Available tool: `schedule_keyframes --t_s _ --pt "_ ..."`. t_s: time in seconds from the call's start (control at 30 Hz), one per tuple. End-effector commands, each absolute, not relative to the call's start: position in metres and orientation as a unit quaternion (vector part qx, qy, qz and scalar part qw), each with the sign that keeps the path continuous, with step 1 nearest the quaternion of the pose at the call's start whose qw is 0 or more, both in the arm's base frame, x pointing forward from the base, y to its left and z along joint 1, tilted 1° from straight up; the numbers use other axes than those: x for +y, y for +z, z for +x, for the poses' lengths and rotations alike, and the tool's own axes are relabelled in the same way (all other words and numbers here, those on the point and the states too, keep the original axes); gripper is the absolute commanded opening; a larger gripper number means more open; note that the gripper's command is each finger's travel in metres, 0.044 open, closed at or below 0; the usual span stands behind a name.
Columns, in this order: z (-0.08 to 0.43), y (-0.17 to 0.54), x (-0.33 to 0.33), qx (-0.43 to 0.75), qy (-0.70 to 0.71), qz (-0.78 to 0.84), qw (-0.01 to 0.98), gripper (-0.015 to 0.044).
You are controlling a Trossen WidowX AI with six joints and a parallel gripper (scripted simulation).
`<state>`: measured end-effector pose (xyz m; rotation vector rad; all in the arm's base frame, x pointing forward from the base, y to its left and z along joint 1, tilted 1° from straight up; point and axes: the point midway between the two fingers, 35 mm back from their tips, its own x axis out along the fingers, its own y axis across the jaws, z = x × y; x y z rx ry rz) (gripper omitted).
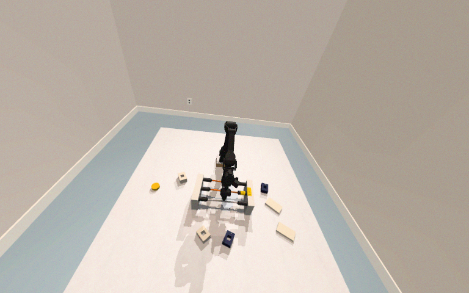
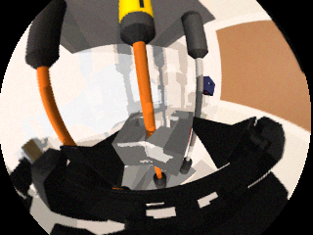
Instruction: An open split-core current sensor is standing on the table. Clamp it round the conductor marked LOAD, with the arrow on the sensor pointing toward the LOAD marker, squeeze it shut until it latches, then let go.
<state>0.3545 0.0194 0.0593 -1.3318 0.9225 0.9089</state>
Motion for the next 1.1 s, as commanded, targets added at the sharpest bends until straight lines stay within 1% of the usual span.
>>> schedule_keyframes --t_s 0.0,1.07 --pt "0.3573 0.0538 0.0198 0.395 0.388 -0.577 0.601 0.044" --pt "0.3589 0.0574 0.0198 0.394 0.387 -0.577 0.602 0.044"
